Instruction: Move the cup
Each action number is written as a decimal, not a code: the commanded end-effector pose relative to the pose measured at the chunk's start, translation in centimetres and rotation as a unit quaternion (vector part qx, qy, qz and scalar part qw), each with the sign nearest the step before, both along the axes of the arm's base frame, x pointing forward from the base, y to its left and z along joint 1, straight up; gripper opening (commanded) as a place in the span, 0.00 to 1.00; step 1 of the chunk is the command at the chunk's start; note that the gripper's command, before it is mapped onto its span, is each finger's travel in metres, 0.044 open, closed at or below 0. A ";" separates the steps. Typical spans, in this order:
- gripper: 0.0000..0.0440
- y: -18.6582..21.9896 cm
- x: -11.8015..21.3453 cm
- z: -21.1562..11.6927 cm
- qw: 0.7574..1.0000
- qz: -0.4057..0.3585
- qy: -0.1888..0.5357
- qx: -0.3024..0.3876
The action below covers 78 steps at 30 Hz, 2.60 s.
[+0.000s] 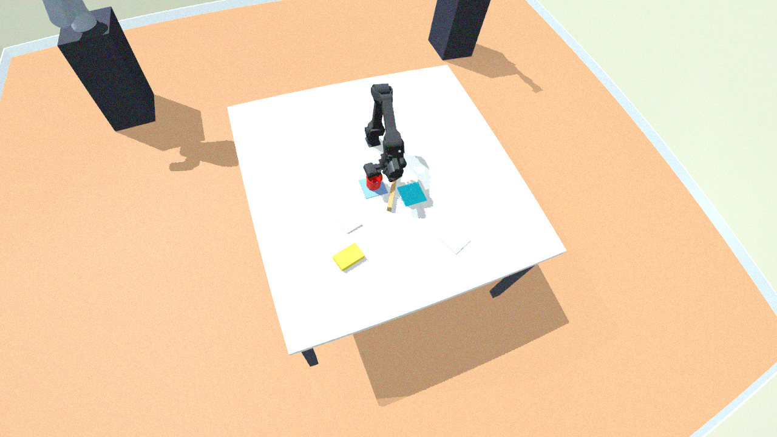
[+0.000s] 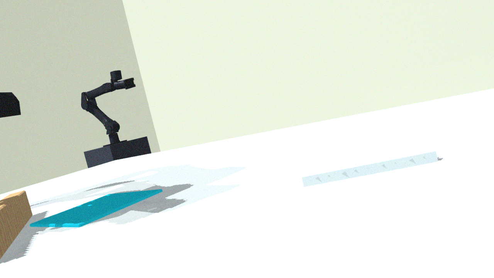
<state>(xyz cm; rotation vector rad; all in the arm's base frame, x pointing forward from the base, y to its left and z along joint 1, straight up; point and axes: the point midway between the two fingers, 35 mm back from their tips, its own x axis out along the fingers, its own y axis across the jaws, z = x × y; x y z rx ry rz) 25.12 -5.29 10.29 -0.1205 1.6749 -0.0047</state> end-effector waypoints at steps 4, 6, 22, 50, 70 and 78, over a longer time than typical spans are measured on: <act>0.39 -0.5 -0.4 -2.5 0.999 0.031 0.017 0.008; 0.40 -0.6 -0.5 -3.2 0.999 0.042 0.020 0.011; 0.00 -1.1 -0.2 -5.2 0.987 0.154 0.021 0.029; 0.00 0.2 4.6 0.7 0.967 0.251 -0.047 0.016; 0.00 6.2 8.7 1.8 0.948 0.301 -0.104 0.010; 0.00 9.1 9.7 1.1 0.940 0.320 -0.116 0.013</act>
